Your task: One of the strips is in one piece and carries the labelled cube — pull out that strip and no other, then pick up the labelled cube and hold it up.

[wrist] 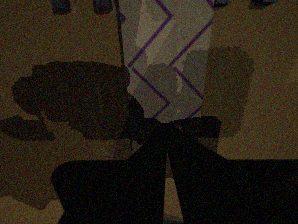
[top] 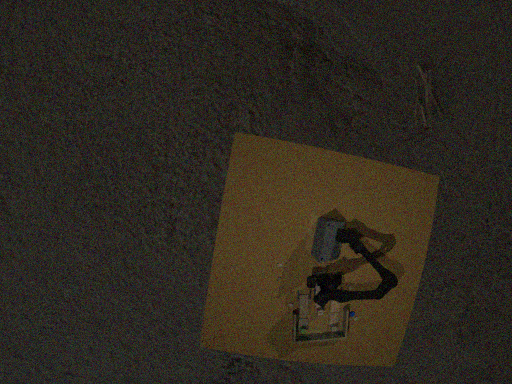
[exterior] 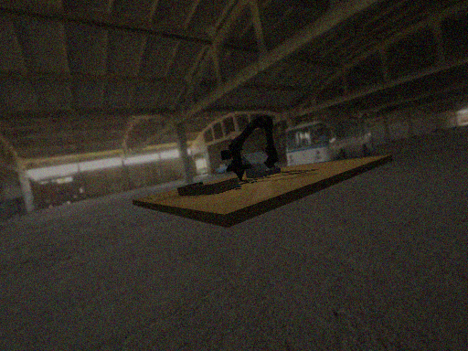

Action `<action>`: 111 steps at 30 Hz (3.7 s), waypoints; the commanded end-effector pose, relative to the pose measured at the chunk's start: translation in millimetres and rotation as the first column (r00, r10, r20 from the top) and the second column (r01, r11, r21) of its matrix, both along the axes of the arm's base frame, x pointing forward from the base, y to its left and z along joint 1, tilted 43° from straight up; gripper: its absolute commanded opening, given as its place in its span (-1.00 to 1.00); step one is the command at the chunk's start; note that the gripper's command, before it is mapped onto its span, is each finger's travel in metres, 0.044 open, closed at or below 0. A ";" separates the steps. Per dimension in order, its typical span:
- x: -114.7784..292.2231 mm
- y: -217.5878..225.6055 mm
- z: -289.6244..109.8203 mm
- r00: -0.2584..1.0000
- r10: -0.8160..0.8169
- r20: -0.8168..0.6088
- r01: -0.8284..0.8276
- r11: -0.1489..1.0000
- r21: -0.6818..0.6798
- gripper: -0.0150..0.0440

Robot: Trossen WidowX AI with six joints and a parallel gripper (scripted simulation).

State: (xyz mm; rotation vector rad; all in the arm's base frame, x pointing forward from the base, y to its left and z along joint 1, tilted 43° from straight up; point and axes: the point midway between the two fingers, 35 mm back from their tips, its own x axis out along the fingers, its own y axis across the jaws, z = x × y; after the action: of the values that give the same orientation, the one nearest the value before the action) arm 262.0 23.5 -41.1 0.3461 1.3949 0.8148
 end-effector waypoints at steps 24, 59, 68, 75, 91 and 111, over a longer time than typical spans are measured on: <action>-46.9 -7.6 -10.3 1.000 0.013 -0.023 -0.013 1.000 -0.003 -0.49; -24.4 -35.3 23.8 0.997 0.070 0.030 -0.070 0.998 -0.002 0.04; 3.0 -30.3 30.8 0.997 0.070 0.032 -0.070 0.998 -0.002 0.84; 24.1 -26.3 36.4 0.997 0.070 0.033 -0.070 0.998 -0.002 1.00; 72.9 -18.8 48.1 0.997 0.070 0.035 -0.070 0.998 -0.001 1.00; 134.1 -8.3 64.1 0.997 0.070 0.039 -0.070 0.998 -0.001 1.00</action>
State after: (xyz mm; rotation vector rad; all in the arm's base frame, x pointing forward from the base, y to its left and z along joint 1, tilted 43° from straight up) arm 384.5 12.4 19.5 0.2760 1.3797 0.8740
